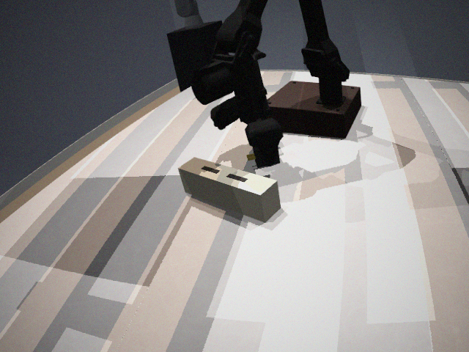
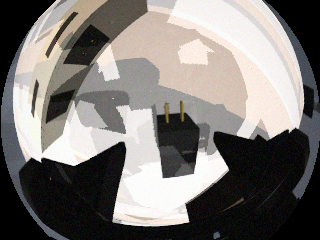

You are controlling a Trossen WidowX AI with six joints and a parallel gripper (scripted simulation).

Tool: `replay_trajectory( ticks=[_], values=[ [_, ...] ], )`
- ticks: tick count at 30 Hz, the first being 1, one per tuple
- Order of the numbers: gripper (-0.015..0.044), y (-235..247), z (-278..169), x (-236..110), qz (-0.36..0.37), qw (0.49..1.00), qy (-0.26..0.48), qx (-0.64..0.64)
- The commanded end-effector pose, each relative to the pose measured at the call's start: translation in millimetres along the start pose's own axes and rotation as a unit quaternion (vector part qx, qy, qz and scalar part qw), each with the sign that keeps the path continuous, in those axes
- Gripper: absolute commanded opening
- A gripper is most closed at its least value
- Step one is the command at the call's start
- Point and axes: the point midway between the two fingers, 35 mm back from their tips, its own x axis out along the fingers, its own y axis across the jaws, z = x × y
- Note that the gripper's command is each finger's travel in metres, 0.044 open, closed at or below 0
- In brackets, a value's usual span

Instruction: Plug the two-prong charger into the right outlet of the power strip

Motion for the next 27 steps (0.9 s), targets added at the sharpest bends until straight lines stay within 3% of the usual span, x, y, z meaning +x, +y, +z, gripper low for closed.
replay_trajectory(
  ticks=[1,12,24,27],
  values=[
    [0.0440,-3.1,-3.9,10.5,-0.006,1.000,0.008,0.001],
    [0.0440,-3.2,-3.9,10.7,-0.006,1.000,0.008,0.001],
    [0.0125,-1.4,-1.8,7.8,-0.002,1.000,0.004,0.000],
    [0.0105,-1.4,-1.8,7.8,-0.002,1.000,0.004,0.000]
  ],
)
